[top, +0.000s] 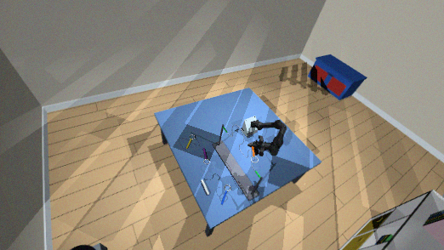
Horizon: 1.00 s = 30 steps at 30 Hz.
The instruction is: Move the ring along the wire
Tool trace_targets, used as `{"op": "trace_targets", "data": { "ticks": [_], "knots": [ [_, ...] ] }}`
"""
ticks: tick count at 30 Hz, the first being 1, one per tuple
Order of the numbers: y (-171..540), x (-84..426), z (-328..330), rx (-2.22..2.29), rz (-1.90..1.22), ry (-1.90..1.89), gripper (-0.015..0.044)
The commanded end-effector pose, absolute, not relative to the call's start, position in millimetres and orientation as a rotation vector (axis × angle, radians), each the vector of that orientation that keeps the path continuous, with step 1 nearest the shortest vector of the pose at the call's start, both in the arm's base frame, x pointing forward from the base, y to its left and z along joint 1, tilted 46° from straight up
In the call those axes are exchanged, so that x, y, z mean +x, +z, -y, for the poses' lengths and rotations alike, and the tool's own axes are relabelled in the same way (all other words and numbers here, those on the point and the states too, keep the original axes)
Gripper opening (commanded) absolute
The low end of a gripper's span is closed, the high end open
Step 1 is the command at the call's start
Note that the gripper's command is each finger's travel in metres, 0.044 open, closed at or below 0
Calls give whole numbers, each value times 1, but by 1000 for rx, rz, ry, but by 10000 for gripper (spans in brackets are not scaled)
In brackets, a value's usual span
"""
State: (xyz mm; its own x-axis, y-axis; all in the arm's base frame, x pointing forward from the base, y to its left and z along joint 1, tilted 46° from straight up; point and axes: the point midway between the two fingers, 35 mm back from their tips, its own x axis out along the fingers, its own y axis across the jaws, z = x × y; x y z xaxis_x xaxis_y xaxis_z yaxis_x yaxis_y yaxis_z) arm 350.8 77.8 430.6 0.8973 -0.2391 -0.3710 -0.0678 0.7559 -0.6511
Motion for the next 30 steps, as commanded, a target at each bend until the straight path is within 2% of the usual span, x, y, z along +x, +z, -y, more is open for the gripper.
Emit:
{"op": "trace_targets", "data": {
  "ticks": [1, 30],
  "knots": [
    [430, 350, -82, -628, -460, -75, -150],
    [416, 346, -131, 44, -509, 119, -150]
  ]
}}
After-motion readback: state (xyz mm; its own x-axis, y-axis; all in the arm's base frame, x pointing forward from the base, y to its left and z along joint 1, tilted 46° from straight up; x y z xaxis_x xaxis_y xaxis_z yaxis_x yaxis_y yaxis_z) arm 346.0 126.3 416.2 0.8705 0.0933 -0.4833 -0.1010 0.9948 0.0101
